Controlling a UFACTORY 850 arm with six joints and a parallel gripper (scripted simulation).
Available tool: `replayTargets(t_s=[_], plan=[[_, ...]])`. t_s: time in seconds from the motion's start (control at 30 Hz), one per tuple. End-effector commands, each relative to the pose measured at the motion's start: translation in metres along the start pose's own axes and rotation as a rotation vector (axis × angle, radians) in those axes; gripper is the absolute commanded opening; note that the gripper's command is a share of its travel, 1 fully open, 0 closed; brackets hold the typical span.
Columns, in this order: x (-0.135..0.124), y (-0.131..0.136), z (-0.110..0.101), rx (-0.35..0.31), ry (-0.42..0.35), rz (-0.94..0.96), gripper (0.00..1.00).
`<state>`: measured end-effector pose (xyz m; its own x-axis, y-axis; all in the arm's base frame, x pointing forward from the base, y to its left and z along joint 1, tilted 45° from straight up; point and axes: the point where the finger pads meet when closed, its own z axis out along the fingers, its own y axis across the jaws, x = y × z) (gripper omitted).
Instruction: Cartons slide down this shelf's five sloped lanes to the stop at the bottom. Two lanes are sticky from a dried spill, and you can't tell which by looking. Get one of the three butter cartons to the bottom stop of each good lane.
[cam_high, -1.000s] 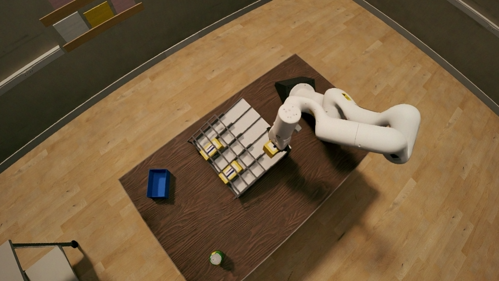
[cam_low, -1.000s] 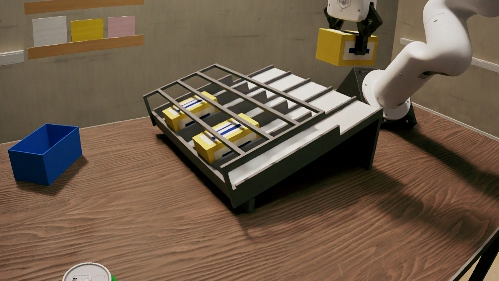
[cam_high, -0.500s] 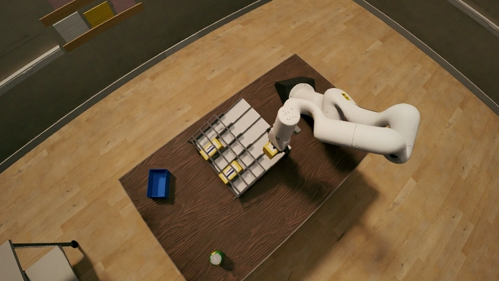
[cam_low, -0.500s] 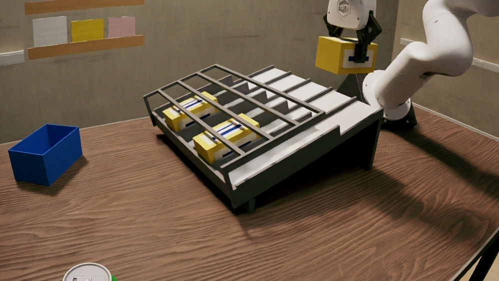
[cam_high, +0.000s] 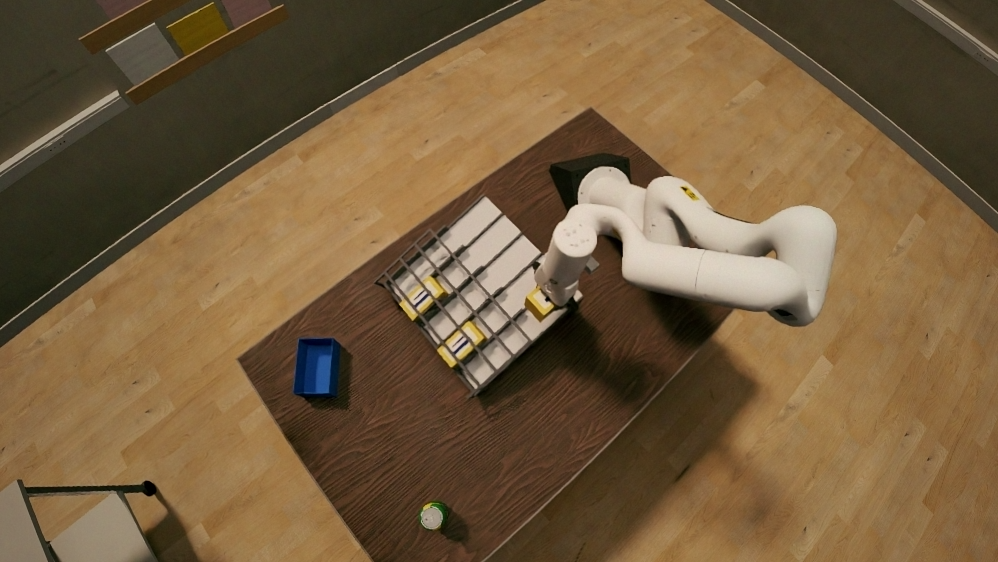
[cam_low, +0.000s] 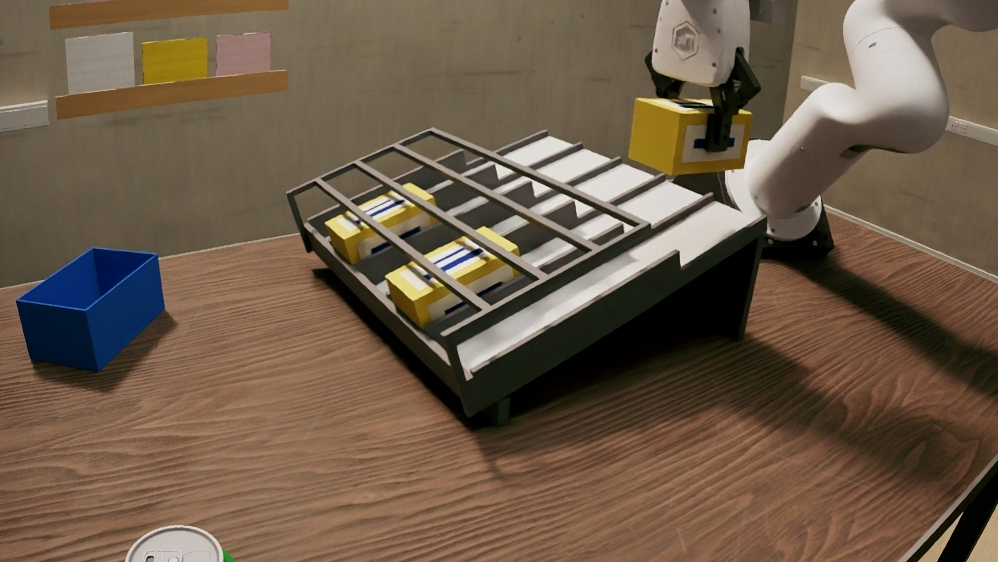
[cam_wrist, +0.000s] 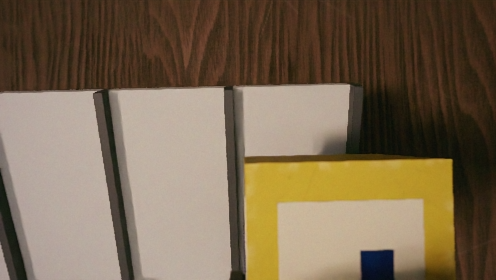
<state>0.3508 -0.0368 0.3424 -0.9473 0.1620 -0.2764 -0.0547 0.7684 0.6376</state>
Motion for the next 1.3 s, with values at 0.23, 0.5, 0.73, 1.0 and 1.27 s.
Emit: replayTargets(t_s=[0.23,0.5,0.73,1.0,1.27], plan=[[-0.0016,-0.0002,0.003,0.001,-0.002,-0.002,0.0],[-0.001,0.0,0.0127,-0.01,0.104,-0.01,0.0],[-0.001,0.0,0.0127,-0.01,0.104,-0.01,0.0],[-0.0016,0.0,0.0128,-0.01,0.202,-0.011,0.0],[-0.0016,0.0,0.0128,-0.01,0.202,-0.011,0.0]])
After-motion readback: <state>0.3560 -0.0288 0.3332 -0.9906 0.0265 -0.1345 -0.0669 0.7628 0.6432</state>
